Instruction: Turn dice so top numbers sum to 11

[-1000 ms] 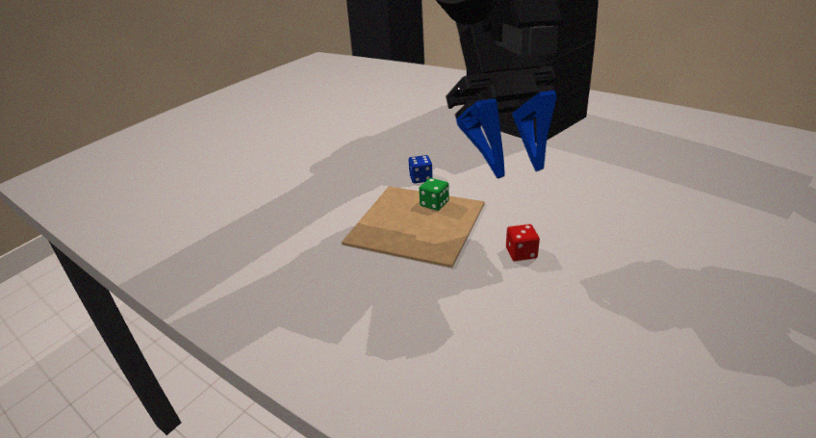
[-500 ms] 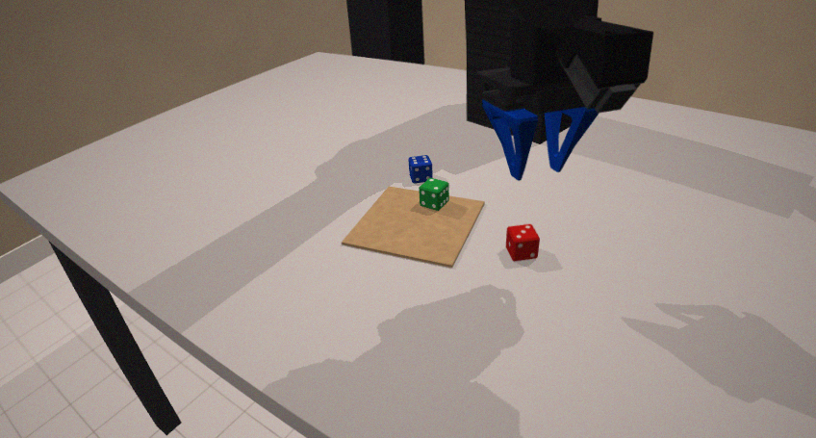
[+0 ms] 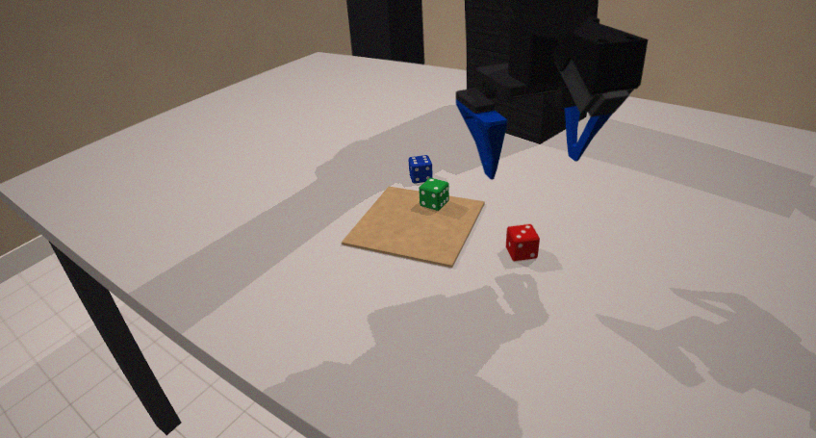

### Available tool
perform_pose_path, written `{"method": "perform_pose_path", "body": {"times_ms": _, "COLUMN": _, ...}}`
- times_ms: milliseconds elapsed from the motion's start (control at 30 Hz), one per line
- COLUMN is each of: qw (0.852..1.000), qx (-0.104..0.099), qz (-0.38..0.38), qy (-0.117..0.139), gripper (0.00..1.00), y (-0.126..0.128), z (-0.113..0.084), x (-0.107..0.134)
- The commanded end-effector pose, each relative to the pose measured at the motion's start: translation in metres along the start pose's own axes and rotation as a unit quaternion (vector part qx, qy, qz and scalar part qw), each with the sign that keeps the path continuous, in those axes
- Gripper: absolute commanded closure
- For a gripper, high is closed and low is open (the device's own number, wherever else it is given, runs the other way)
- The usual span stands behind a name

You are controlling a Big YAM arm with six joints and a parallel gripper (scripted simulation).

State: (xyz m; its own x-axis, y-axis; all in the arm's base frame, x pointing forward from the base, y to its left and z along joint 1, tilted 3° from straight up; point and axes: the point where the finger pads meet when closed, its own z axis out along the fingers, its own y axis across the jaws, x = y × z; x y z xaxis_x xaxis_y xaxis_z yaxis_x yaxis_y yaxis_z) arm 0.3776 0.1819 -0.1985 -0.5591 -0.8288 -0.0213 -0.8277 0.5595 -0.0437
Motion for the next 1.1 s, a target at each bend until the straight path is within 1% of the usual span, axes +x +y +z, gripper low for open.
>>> {"method": "perform_pose_path", "body": {"times_ms": 0, "qw": 1.000, "qx": 0.007, "qz": 0.007, "qy": -0.012, "gripper": 0.00, "y": -0.005, "z": -0.003, "x": -0.010}}
{"method": "perform_pose_path", "body": {"times_ms": 33, "qw": 1.000, "qx": 0.004, "qz": 0.013, "qy": -0.007, "gripper": 0.00, "y": -0.004, "z": 0.004, "x": -0.004}}
{"method": "perform_pose_path", "body": {"times_ms": 100, "qw": 1.000, "qx": 0.004, "qz": 0.013, "qy": -0.007, "gripper": 0.00, "y": -0.004, "z": 0.004, "x": -0.004}}
{"method": "perform_pose_path", "body": {"times_ms": 167, "qw": 0.999, "qx": 0.001, "qz": 0.041, "qy": -0.002, "gripper": 0.00, "y": -0.003, "z": 0.014, "x": 0.007}}
{"method": "perform_pose_path", "body": {"times_ms": 233, "qw": 0.997, "qx": 0.001, "qz": 0.071, "qy": -0.002, "gripper": 0.00, "y": -0.002, "z": 0.024, "x": 0.013}}
{"method": "perform_pose_path", "body": {"times_ms": 333, "qw": 0.996, "qx": 0.002, "qz": 0.086, "qy": -0.004, "gripper": 0.00, "y": -0.002, "z": 0.029, "x": 0.013}}
{"method": "perform_pose_path", "body": {"times_ms": 367, "qw": 0.996, "qx": 0.003, "qz": 0.086, "qy": -0.006, "gripper": 0.55, "y": -0.004, "z": 0.028, "x": 0.011}}
{"method": "perform_pose_path", "body": {"times_ms": 400, "qw": 0.996, "qx": 0.006, "qz": 0.083, "qy": -0.012, "gripper": 0.55, "y": -0.005, "z": 0.024, "x": 0.004}}
{"method": "perform_pose_path", "body": {"times_ms": 433, "qw": 0.996, "qx": 0.012, "qz": 0.081, "qy": -0.026, "gripper": 0.55, "y": -0.008, "z": 0.012, "x": -0.006}}
{"method": "perform_pose_path", "body": {"times_ms": 500, "qw": 0.996, "qx": 0.014, "qz": 0.080, "qy": -0.030, "gripper": 0.55, "y": -0.010, "z": 0.011, "x": -0.011}}
{"method": "perform_pose_path", "body": {"times_ms": 600, "qw": 0.997, "qx": 0.010, "qz": 0.080, "qy": -0.022, "gripper": 0.55, "y": -0.006, "z": 0.013, "x": -0.004}}
{"method": "perform_pose_path", "body": {"times_ms": 1067, "qw": 0.997, "qx": 0.010, "qz": 0.077, "qy": -0.021, "gripper": 0.55, "y": -0.006, "z": 0.013, "x": -0.004}}
